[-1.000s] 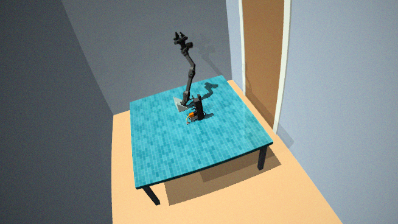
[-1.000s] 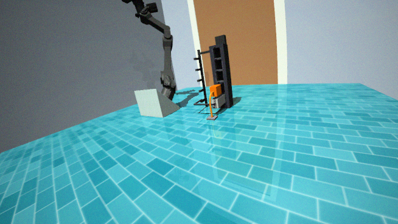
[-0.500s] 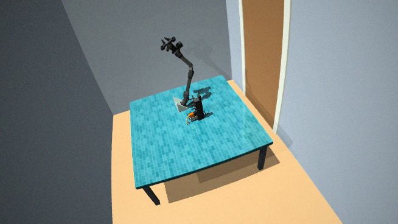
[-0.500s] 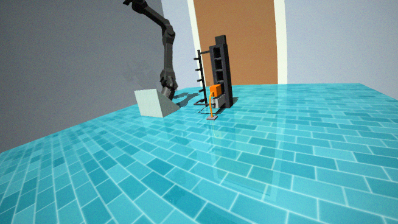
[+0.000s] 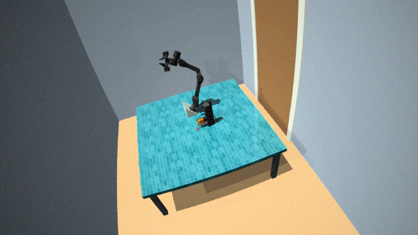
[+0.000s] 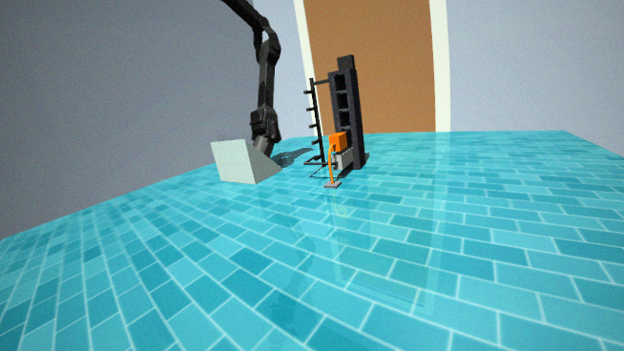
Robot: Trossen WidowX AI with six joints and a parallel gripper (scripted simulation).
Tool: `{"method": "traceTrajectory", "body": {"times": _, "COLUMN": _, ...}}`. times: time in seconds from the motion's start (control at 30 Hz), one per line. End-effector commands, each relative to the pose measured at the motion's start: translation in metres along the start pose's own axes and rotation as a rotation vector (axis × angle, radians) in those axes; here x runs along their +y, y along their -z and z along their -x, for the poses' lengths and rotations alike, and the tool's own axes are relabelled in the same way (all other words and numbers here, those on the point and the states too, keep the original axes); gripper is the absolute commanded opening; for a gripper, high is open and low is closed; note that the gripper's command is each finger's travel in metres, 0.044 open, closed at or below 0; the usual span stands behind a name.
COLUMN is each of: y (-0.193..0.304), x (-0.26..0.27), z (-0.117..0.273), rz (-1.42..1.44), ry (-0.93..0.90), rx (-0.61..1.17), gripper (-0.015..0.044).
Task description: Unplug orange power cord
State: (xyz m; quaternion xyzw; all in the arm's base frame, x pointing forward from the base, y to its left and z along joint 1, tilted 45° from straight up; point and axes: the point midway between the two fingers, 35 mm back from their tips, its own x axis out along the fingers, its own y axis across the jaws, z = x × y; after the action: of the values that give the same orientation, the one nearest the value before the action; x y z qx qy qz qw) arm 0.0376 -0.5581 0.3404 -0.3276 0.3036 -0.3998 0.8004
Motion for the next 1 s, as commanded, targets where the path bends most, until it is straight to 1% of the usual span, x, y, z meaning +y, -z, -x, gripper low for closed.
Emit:
{"method": "traceTrajectory", "body": {"times": 0.0, "y": -0.012, "x": 0.053, "z": -0.023, "rz": -0.183, "ry": -0.145, "rx": 0.006, "gripper": 0.016}}
{"method": "traceTrajectory", "body": {"times": 0.13, "y": -0.032, "x": 0.12, "z": -0.04, "rz": -0.392, "ry": -0.325, "rx": 0.042, "gripper": 0.016}}
{"method": "traceTrajectory", "body": {"times": 0.23, "y": -0.047, "x": 0.171, "z": -0.046, "rz": -0.539, "ry": -0.46, "rx": 0.095, "gripper": 0.016}}
{"method": "traceTrajectory", "body": {"times": 0.33, "y": -0.063, "x": 0.223, "z": -0.046, "rz": -0.678, "ry": -0.594, "rx": 0.173, "gripper": 0.016}}
{"method": "traceTrajectory", "body": {"times": 0.47, "y": -0.084, "x": 0.29, "z": -0.035, "rz": -0.84, "ry": -0.762, "rx": 0.315, "gripper": 0.016}}
{"method": "traceTrajectory", "body": {"times": 0.57, "y": -0.098, "x": 0.338, "z": -0.02, "rz": -0.945, "ry": -0.875, "rx": 0.45, "gripper": 0.016}}
{"method": "traceTrajectory", "body": {"times": 0.7, "y": -0.114, "x": 0.399, "z": 0.011, "rz": -1.059, "ry": -1.004, "rx": 0.675, "gripper": 0.016}}
{"method": "traceTrajectory", "body": {"times": 0.83, "y": -0.126, "x": 0.452, "z": 0.05, "rz": -1.134, "ry": -1.09, "rx": 0.938, "gripper": 0.016}}
{"method": "traceTrajectory", "body": {"times": 0.97, "y": -0.134, "x": 0.498, "z": 0.099, "rz": -1.167, "ry": -1.121, "rx": 1.248, "gripper": 0.016}}
